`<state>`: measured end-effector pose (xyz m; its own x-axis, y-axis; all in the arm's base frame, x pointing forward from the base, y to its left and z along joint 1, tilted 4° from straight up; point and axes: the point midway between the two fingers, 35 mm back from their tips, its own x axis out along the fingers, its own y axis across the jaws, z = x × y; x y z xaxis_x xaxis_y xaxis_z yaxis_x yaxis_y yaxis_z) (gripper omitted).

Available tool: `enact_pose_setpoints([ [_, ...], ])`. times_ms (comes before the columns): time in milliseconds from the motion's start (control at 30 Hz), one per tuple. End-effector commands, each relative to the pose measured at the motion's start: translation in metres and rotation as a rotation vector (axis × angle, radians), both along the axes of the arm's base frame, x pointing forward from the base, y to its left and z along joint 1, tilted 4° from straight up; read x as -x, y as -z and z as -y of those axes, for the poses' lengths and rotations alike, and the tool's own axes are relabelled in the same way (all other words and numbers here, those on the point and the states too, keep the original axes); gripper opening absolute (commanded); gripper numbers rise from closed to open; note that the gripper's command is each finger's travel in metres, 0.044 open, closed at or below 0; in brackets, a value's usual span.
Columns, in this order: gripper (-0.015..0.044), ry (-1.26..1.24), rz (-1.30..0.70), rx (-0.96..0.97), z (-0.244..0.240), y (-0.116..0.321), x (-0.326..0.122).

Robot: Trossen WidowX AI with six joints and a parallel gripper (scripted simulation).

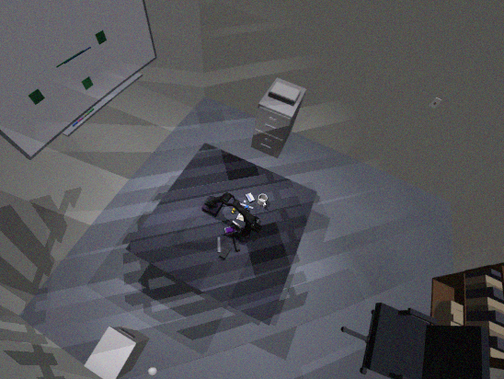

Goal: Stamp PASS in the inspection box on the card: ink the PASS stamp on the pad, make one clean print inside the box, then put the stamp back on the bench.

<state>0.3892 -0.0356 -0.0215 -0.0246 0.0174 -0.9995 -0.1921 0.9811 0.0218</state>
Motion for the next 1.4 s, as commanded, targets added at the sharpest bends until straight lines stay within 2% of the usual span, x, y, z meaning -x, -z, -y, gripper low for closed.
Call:
enact_pose_setpoints([
  [0,0.0262,0.000,0.001,0.000,0.000,-0.001,0.000],
  [133,0.0262,-0.001,0.001,0.001,0.000,-0.011,-0.002],
  [367,0.0262,-0.006,-0.001,0.004,0.001,-0.115,-0.004],
  [1367,0.0262,-0.001,-0.001,0.000,0.000,-0.117,-0.004],
])
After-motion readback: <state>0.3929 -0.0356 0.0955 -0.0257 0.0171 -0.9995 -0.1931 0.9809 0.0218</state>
